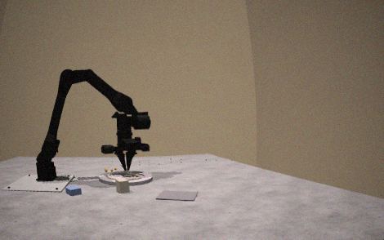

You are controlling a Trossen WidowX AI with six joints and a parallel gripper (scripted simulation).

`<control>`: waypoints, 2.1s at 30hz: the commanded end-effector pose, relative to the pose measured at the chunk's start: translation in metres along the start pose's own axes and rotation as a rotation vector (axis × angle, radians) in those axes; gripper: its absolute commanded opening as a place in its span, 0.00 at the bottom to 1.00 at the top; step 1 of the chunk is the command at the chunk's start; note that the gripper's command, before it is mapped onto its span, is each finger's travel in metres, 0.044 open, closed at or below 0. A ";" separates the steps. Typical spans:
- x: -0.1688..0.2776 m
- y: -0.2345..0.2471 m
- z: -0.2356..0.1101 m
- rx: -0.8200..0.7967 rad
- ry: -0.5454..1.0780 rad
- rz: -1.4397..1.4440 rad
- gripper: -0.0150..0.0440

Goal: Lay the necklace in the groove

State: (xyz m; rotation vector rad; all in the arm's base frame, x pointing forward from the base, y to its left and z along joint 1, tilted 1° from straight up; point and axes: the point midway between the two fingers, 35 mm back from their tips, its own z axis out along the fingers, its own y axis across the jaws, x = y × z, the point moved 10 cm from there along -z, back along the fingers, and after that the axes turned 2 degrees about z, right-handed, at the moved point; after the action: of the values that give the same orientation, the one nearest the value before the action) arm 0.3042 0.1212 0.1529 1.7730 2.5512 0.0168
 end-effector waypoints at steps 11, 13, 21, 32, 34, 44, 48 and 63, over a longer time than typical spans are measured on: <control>0.000 0.000 0.003 0.003 0.001 0.000 0.57; 0.000 0.000 0.003 0.003 0.001 0.000 0.65; 0.000 0.000 0.001 0.007 0.001 0.000 1.00; 0.000 0.000 -0.002 0.009 0.003 0.003 1.00; 0.000 0.000 -0.002 0.009 0.003 0.003 1.00; -0.001 0.001 -0.002 0.009 0.003 0.002 0.96; -0.024 0.007 -0.010 0.008 0.001 -0.005 0.78; -0.100 0.014 -0.033 0.007 -0.007 -0.027 0.46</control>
State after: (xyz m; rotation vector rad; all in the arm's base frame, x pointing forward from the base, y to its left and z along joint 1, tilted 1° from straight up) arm 0.3487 0.0360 0.1909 1.7488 2.5551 0.0163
